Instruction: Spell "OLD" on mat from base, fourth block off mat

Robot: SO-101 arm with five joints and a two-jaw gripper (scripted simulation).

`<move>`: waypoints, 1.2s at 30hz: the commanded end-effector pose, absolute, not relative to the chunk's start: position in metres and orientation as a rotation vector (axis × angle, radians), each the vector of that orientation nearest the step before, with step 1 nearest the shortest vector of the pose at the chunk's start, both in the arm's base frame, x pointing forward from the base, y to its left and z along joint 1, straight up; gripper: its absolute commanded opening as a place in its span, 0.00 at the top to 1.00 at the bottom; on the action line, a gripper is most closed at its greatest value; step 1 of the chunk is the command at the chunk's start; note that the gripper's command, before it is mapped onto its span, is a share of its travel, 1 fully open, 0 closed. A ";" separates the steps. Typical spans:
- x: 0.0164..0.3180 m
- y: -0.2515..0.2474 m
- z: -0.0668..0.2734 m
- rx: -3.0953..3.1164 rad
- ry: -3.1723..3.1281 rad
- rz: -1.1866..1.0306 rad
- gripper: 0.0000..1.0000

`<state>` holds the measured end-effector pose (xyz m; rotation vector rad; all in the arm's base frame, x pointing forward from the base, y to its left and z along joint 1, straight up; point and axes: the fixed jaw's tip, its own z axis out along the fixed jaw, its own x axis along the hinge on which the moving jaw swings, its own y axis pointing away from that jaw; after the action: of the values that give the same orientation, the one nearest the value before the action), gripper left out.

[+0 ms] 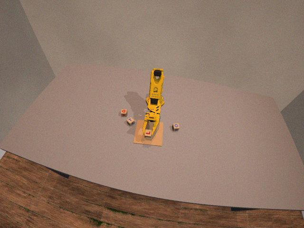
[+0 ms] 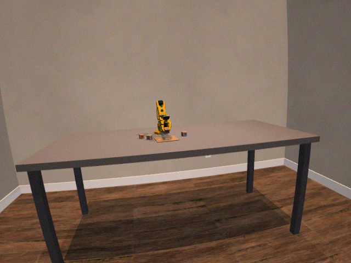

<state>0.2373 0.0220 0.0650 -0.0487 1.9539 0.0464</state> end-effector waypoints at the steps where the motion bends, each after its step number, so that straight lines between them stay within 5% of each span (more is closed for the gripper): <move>1: 0.244 0.021 0.075 -0.046 1.895 0.043 1.00; 36: 0.244 0.021 0.062 -0.046 1.895 0.043 1.00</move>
<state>0.2373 0.0220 0.0511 -0.0487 1.9584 0.0462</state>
